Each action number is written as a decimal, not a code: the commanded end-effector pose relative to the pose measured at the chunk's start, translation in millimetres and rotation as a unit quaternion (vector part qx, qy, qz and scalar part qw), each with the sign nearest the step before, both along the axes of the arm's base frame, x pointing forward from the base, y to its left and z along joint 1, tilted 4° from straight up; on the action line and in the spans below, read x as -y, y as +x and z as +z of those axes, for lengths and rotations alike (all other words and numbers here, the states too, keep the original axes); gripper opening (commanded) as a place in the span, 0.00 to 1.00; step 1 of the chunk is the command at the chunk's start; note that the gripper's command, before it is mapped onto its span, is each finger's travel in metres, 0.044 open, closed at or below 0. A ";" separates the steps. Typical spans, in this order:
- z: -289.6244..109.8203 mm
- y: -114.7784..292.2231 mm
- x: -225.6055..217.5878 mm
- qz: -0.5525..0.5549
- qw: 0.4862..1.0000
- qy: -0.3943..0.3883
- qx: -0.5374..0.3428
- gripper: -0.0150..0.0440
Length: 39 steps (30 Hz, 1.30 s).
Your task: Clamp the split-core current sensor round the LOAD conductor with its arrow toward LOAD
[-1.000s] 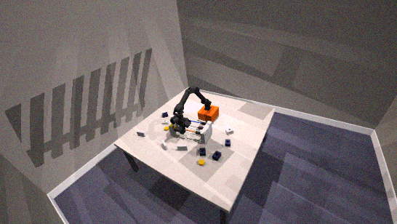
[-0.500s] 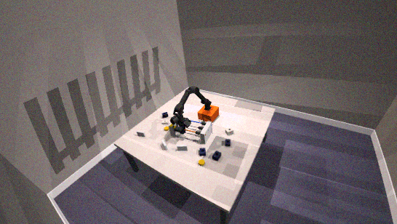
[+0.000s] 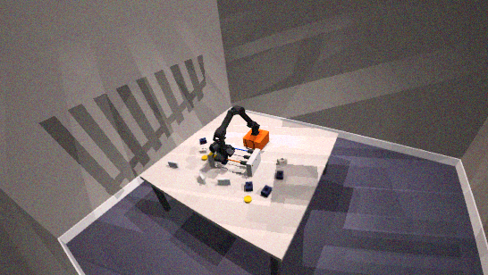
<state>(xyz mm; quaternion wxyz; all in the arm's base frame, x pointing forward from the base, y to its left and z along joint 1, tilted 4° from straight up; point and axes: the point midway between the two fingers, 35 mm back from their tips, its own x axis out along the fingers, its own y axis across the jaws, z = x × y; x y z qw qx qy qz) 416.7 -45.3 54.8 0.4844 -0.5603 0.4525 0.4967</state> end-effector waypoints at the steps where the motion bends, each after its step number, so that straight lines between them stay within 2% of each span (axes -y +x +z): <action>1: 0.2 -0.1 0.0 0.000 1.000 0.000 0.000 0.70; 10: 0.2 -0.1 0.0 0.000 1.000 0.000 0.000 0.70; 17: 0.2 -0.1 0.0 0.000 1.000 0.000 0.000 1.00; 26: 2.6 0.1 0.0 0.000 1.000 0.000 0.000 1.00; 33: 96.5 -8.6 -1.3 0.001 1.000 -0.002 0.003 1.00; 39: 106.1 -11.2 -1.6 0.001 1.000 -0.002 0.003 1.00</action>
